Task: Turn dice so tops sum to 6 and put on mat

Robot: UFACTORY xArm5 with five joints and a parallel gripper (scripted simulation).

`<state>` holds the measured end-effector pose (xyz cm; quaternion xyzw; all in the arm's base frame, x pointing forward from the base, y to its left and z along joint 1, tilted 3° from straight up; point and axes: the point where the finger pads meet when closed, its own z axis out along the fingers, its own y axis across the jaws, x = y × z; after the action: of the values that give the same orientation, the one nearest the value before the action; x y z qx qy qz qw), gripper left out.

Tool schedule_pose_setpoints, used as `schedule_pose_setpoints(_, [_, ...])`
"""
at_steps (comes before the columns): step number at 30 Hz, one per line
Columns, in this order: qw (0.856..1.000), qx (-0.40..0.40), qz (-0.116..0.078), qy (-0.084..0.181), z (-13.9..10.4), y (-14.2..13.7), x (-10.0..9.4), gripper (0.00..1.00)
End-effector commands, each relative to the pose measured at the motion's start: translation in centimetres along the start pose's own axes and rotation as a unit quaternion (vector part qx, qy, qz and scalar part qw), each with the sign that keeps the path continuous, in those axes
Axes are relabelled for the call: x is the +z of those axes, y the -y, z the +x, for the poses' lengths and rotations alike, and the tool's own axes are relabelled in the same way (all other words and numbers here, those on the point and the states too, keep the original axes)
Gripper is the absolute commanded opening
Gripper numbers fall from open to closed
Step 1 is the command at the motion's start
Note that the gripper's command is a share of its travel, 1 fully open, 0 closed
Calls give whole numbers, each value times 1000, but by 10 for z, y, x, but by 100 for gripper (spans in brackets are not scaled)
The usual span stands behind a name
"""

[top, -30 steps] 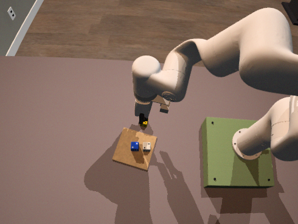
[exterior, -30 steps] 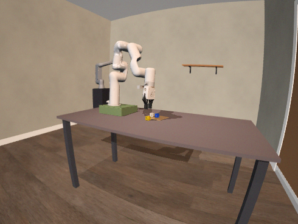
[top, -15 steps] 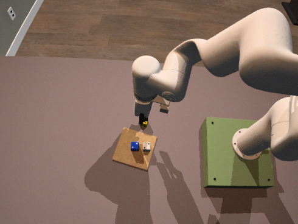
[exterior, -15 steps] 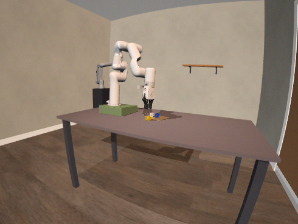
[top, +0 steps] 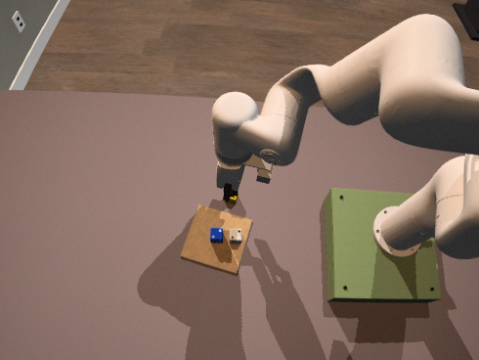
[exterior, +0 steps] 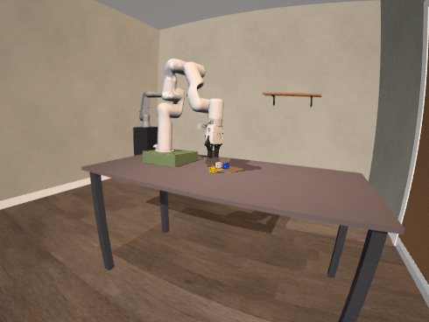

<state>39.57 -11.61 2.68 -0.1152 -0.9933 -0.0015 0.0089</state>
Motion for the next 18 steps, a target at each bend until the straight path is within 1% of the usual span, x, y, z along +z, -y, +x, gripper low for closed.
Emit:
schedule_pose_setpoints(1, [1000, 0, 0, 2, -2, 0, 5, 47])
schedule_pose_setpoints(3, [1000, 0, 0, 2, -2, 0, 5, 47])
schedule_pose_setpoints(18, [1000, 0, 0, 2, -2, -1, 29, 47])
